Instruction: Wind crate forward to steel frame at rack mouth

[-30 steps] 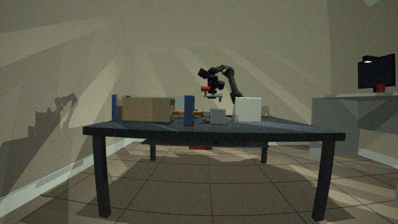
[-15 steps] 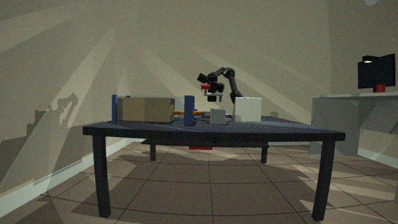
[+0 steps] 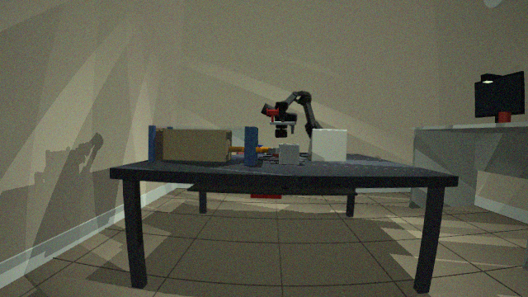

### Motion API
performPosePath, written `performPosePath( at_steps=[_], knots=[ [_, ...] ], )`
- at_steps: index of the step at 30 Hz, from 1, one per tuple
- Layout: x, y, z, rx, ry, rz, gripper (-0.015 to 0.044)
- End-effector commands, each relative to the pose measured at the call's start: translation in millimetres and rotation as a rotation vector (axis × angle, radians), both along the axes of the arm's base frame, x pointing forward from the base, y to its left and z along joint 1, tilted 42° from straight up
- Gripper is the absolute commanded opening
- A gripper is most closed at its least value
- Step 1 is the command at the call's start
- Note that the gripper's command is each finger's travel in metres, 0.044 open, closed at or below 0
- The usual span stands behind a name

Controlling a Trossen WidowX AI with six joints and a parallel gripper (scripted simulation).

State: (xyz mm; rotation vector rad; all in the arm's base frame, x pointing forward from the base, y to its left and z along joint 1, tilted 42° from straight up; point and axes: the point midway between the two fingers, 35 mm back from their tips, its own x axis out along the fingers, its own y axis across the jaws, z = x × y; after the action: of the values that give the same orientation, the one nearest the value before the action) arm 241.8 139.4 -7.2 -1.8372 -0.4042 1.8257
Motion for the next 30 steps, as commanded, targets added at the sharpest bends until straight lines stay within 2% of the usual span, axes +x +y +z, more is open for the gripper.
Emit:
performPosePath(
  at_steps=[1, 10, 21, 30],
  knots=[
    [-0.8, 1.0, 2.0, 0.105, -0.02, 0.004, 0.0],
    [-1.1, 0.5, 1.7, 0.25, -0.037, 0.0, 0.0],
    [0.7, -0.3, 1.5, 0.234, -0.039, -0.006, 0.0],
    [14.9, 15.2, -21.4, 0.232, -0.04, -0.006, 0.0]
  ],
)
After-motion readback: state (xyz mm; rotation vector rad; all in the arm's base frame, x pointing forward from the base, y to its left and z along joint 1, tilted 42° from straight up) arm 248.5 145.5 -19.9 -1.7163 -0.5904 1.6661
